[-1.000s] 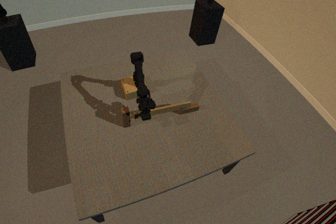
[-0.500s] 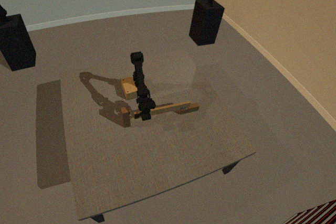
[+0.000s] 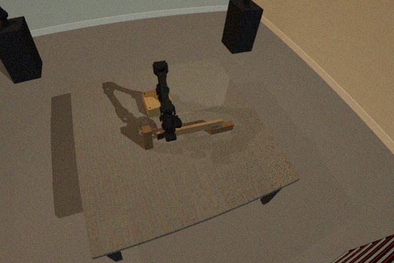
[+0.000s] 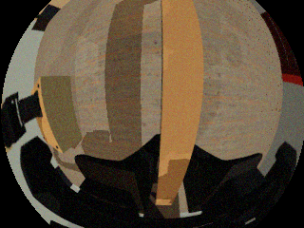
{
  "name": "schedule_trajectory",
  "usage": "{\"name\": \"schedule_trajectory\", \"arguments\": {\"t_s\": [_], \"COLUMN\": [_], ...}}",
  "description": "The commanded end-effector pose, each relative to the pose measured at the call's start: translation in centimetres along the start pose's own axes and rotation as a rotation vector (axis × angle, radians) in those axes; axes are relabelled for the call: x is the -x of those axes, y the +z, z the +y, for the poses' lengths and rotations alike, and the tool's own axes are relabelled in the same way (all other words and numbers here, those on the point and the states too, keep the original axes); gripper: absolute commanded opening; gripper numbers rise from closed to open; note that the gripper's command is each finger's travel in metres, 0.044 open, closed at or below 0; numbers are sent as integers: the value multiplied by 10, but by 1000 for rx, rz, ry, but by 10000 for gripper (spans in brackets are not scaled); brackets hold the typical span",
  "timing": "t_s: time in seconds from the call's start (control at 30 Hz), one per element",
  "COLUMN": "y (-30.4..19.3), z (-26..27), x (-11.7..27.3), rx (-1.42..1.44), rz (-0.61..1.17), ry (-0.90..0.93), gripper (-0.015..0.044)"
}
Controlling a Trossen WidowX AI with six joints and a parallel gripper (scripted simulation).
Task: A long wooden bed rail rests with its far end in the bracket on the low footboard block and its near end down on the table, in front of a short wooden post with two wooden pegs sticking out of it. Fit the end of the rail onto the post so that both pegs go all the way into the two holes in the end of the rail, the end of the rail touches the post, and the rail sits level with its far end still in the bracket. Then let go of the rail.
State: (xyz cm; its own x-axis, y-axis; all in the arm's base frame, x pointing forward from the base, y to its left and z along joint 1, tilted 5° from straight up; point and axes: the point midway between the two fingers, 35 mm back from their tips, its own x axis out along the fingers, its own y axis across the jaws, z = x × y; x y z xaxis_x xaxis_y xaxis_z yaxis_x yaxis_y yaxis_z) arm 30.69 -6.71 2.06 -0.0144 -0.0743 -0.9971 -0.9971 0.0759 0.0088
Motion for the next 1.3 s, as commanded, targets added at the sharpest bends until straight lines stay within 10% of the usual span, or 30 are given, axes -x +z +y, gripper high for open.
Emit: {"name": "schedule_trajectory", "arguments": {"t_s": [0.0,1.27], "y": [-2,-13], "z": [-1,-3], "x": [1,2], "rx": [5,5], "rz": [1,2], "ry": [-4,-4], "gripper": [0,0]}}
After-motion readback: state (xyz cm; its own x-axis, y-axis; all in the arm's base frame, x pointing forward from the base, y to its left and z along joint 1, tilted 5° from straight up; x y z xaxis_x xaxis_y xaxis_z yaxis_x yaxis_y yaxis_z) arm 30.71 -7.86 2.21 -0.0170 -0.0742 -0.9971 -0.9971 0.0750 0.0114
